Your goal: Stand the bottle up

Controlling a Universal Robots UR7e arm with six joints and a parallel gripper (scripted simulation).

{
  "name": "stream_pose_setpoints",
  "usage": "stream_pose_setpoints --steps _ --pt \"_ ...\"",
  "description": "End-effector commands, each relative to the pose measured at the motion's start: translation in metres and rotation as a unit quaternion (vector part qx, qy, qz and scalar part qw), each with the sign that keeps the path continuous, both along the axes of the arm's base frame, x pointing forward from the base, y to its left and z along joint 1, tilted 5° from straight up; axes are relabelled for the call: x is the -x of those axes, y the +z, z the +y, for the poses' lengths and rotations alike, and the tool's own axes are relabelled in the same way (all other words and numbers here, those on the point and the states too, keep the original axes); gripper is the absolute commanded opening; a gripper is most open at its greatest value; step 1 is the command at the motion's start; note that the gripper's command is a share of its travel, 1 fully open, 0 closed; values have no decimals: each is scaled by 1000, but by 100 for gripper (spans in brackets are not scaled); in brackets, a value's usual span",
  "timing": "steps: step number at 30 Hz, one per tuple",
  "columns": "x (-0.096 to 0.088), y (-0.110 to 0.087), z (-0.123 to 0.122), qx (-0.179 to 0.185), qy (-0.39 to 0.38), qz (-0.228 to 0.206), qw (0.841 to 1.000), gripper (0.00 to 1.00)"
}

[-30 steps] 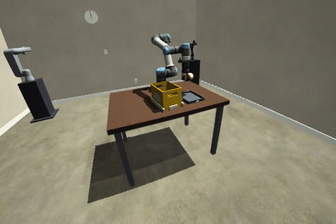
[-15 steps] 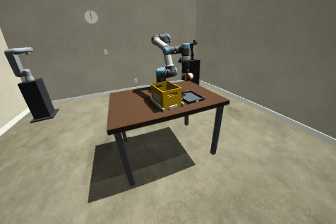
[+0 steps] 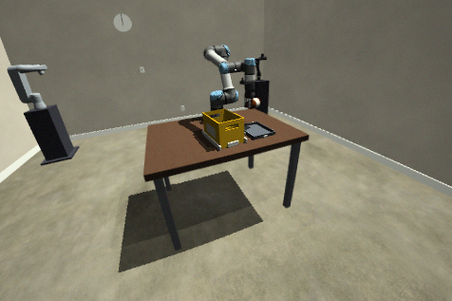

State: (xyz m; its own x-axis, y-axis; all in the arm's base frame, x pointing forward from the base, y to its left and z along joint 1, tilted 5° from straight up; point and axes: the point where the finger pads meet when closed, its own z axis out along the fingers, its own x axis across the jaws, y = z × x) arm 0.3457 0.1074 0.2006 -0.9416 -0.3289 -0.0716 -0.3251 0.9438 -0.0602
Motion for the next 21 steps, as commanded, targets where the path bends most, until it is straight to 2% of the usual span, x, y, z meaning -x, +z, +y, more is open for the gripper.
stream_pose_setpoints --steps 1,9,21 --pt "1 0 0 0 0 0 1000 0" --pt "1 0 0 0 7 0 1000 0" --pt "1 -1 -1 6 72 3 997 0"
